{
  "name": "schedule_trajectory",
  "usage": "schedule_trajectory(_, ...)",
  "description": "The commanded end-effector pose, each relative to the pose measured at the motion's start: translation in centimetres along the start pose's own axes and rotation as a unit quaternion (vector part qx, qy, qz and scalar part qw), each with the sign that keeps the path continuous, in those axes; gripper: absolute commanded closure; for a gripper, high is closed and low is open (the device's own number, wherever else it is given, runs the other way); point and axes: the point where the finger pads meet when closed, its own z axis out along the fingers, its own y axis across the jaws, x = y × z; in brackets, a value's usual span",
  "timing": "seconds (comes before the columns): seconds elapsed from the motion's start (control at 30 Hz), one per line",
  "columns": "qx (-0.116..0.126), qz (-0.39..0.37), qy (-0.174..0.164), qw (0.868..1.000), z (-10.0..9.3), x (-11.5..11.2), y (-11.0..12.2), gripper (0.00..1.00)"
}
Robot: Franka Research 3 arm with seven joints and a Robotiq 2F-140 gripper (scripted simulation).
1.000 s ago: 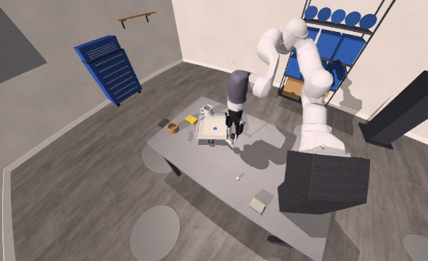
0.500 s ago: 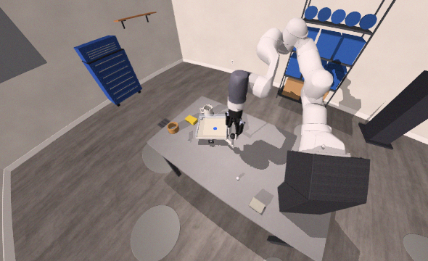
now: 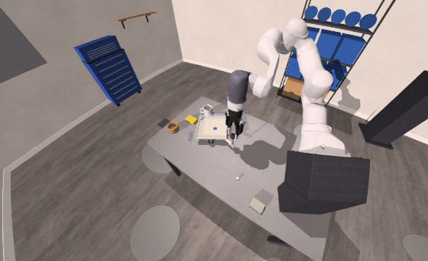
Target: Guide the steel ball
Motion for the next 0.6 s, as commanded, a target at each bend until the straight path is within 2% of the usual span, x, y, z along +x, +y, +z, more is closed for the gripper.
schedule_trajectory(0.0, -0.001, 0.001, 0.000, 1.000, 0.18, 0.04, 0.04, 0.64)
schedule_trajectory(0.57, -0.001, 0.001, 0.000, 1.000, 1.06, 0.07, 0.02, 0.64)
